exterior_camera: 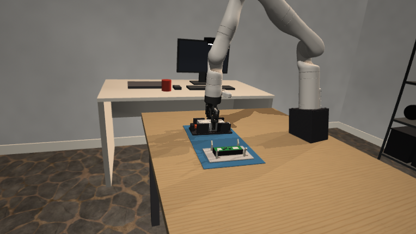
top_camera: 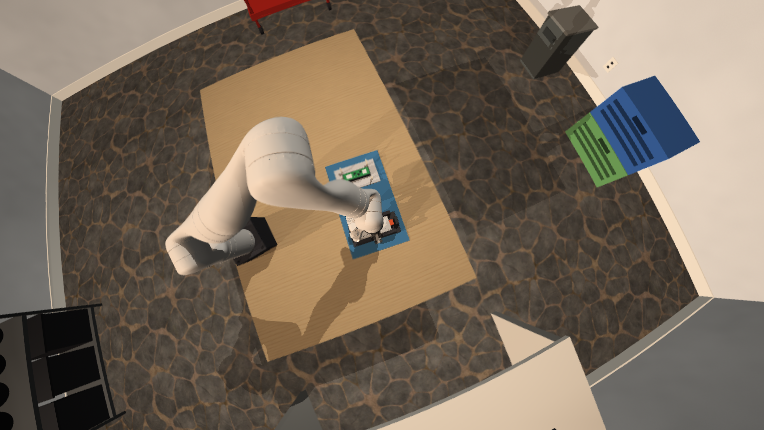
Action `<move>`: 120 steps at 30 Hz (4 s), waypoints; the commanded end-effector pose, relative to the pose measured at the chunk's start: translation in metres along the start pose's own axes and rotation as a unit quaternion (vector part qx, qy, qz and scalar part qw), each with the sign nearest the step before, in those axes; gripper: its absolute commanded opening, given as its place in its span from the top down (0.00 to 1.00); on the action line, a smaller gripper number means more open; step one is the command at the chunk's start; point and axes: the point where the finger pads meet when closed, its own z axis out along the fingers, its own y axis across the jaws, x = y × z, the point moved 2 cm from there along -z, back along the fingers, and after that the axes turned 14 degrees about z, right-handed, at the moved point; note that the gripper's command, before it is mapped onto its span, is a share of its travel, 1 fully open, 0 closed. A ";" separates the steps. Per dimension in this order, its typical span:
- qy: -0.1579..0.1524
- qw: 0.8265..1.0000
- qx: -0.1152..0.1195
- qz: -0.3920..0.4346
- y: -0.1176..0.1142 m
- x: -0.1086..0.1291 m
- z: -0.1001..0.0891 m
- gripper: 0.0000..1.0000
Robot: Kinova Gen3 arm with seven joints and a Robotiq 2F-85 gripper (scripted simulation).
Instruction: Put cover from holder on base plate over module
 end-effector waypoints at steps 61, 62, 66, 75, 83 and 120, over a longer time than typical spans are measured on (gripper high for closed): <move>-0.001 1.000 0.000 0.000 -0.001 -0.001 -0.001 1.00; -0.001 1.000 0.000 0.000 -0.001 -0.001 -0.001 1.00; -0.001 1.000 0.000 0.000 -0.001 -0.001 -0.001 1.00; -0.001 1.000 0.000 0.000 -0.001 -0.001 -0.001 1.00; -0.001 1.000 0.000 0.000 -0.001 -0.001 -0.019 1.00; 0.005 1.000 0.002 0.001 -0.003 0.004 -0.057 0.99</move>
